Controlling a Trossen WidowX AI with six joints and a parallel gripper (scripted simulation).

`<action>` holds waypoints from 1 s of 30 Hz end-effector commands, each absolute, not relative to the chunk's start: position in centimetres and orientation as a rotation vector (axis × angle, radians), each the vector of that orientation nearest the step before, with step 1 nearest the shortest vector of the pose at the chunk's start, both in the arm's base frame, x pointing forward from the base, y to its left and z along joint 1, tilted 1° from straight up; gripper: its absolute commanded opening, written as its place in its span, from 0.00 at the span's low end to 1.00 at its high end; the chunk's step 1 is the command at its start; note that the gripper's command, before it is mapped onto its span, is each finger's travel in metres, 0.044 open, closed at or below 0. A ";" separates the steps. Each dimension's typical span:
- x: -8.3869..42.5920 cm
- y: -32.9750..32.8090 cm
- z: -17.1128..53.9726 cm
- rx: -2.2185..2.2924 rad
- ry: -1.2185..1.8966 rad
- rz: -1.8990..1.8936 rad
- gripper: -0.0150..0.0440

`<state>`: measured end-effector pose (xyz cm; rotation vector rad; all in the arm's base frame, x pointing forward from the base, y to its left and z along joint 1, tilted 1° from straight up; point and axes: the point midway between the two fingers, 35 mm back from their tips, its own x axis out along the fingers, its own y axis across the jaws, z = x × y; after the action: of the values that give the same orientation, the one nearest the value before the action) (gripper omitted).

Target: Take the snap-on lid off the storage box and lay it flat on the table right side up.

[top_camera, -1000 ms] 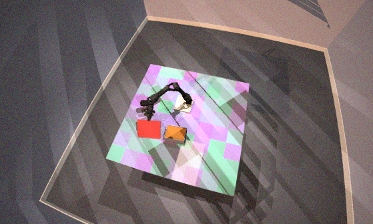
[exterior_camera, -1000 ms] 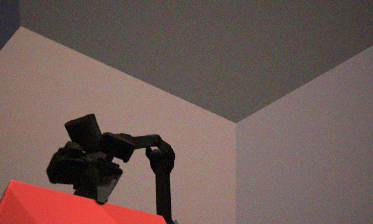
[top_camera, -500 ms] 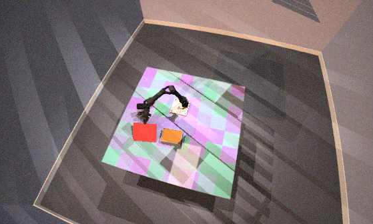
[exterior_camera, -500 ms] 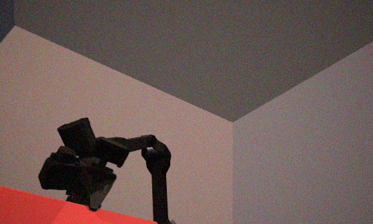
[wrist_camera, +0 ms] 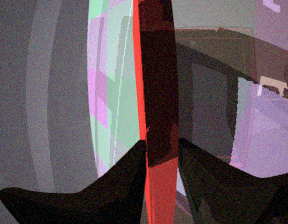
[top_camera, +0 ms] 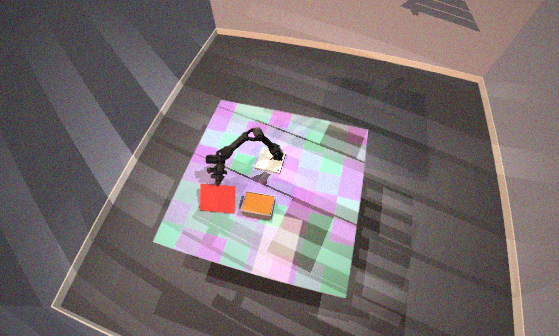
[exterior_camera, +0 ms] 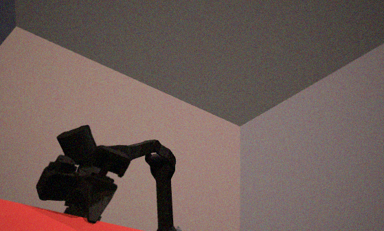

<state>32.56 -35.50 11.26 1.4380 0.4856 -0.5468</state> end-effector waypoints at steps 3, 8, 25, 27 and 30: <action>32.6 -34.9 8.8 1.468 0.526 -0.565 0.25; 32.6 -34.9 8.4 1.468 0.526 -0.565 0.25; 32.6 -35.0 7.1 1.468 0.526 -0.565 0.25; 32.6 -35.0 6.9 1.468 0.526 -0.565 0.25; 32.6 -35.0 6.7 1.468 0.526 -0.565 0.25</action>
<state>32.49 -35.65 8.25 1.4495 0.4934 -0.5547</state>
